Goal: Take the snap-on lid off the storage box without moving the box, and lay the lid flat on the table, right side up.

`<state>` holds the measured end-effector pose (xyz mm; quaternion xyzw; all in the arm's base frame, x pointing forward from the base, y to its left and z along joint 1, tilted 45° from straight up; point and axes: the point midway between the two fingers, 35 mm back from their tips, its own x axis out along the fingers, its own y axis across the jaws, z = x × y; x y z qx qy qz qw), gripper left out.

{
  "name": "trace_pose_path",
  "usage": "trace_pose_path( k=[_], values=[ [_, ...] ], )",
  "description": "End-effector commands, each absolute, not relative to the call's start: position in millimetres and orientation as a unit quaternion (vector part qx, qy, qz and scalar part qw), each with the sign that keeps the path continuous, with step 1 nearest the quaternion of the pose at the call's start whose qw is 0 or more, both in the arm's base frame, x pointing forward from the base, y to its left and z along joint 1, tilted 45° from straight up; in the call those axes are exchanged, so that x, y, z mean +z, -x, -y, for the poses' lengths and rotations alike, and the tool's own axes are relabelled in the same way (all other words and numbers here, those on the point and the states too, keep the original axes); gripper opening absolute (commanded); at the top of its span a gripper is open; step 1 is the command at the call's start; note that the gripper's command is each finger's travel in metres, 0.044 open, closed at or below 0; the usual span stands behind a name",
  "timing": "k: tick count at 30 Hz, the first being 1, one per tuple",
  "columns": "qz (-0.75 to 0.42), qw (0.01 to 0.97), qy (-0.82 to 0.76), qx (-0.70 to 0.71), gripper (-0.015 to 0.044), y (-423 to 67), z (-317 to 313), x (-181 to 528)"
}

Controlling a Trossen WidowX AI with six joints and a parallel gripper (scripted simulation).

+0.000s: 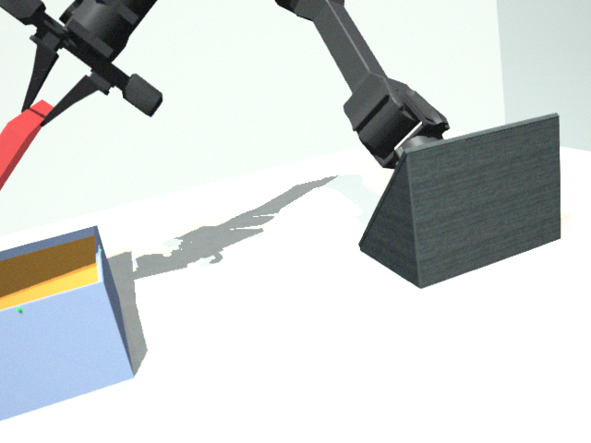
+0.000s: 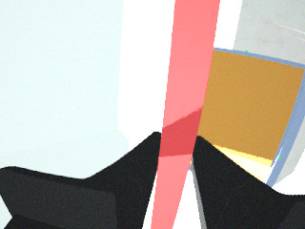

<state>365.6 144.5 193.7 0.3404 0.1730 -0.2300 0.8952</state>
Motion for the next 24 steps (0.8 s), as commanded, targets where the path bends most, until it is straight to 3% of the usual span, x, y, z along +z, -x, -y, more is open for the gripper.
trace_pose_path(
  k=[1,24],
  values=[
    [-0.173,0.895,-0.344,-0.224,0.0,-365,-141,203],
    [-0.173,0.896,-0.344,-0.224,0.0,-367,-108,235]
  ],
)
